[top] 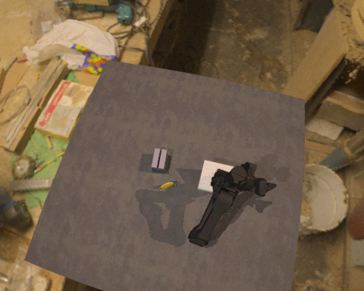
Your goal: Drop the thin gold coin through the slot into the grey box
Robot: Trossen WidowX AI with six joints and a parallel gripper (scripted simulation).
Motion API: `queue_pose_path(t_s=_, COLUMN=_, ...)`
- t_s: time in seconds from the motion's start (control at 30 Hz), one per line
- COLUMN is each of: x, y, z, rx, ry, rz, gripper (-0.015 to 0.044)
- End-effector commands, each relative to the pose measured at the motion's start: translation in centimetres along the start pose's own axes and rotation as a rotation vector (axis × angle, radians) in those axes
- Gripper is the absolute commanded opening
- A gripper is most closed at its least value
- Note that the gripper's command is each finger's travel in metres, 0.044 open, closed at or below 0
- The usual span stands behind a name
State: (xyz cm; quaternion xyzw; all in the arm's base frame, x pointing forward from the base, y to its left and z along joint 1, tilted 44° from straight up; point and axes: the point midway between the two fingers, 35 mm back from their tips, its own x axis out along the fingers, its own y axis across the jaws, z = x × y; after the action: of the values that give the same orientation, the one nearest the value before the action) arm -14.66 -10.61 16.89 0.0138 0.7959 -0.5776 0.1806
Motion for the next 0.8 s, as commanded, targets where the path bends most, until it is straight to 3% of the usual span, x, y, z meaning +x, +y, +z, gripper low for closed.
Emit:
queue_pose_path(t_s=0.0, x=-0.1, y=0.0, z=0.3, rx=-0.007, ry=-0.014, rz=0.005, gripper=0.0374)
queue_pose_path(t_s=0.27, x=-6.2, y=2.6, z=10.4, rx=-0.360, ry=-0.579, rz=0.241, gripper=0.0164)
queue_pose_path(t_s=0.5, x=-16.2, y=7.9, z=14.1, rx=-0.766, ry=-0.989, rz=0.511, gripper=0.0161)
queue_pose_path(t_s=0.77, x=-27.7, y=14.3, z=10.4, rx=-1.252, ry=-1.227, rz=0.862, gripper=0.0161)
